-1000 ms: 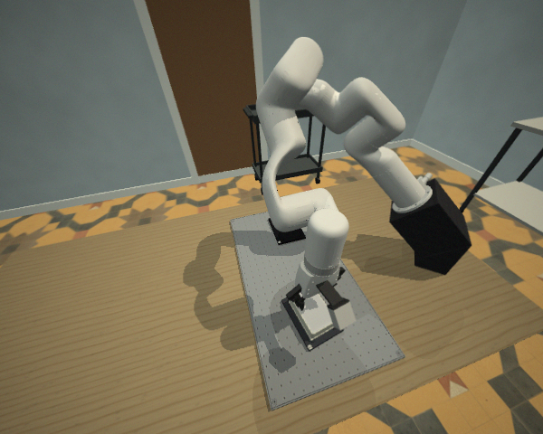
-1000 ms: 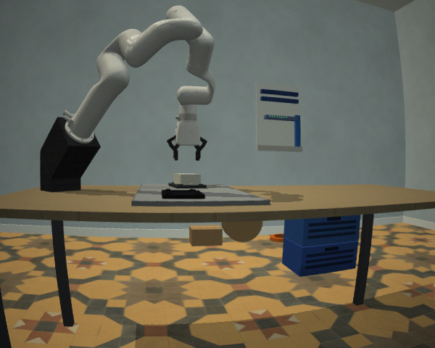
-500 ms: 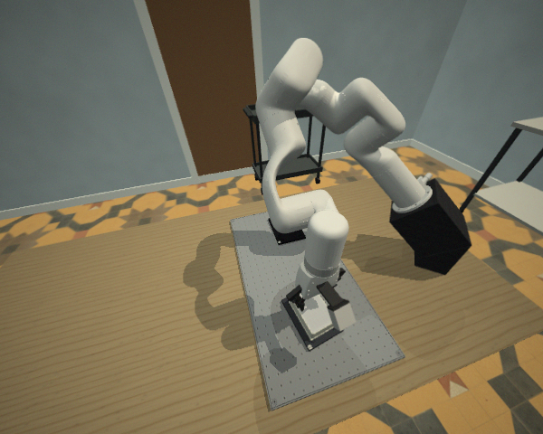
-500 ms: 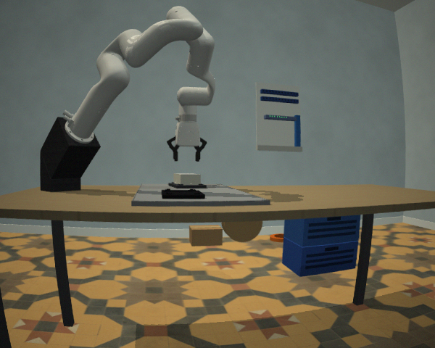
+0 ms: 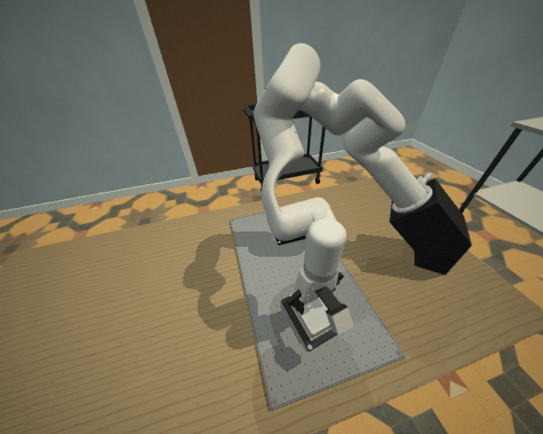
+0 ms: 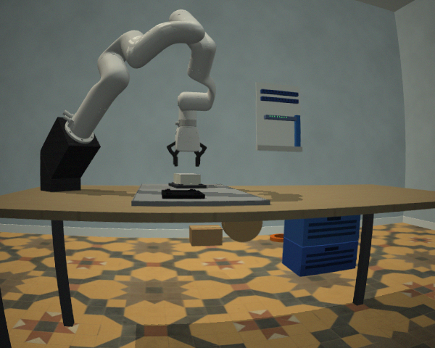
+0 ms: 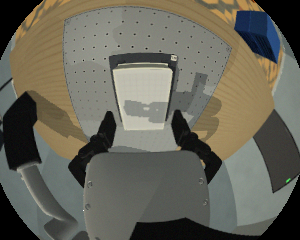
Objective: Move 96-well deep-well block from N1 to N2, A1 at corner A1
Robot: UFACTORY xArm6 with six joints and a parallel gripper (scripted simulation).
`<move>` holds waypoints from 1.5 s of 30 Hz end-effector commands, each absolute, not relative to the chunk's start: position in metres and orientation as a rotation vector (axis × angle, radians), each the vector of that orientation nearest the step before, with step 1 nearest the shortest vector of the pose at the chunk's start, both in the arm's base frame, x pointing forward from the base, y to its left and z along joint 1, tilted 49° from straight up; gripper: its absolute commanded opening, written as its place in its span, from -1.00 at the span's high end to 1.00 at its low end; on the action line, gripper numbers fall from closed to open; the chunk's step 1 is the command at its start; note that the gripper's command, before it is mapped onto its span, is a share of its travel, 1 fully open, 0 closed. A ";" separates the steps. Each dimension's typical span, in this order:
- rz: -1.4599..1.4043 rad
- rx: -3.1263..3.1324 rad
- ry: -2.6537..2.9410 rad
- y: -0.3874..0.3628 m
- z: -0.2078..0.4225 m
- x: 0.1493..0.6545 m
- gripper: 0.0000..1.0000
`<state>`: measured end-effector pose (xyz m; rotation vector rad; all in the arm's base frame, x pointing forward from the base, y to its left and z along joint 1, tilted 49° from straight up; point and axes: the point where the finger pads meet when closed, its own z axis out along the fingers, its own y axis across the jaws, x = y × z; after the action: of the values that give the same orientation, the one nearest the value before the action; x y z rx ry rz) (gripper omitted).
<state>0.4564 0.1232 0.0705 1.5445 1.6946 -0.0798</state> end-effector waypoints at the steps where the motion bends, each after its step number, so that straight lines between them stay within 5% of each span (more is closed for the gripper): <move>1: -0.076 1.544 1.695 0.120 0.066 0.461 -1.00; 45: -0.077 1.544 1.695 0.098 0.040 0.481 -1.00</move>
<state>0.4798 0.0984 0.0406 1.5444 1.6945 -0.0797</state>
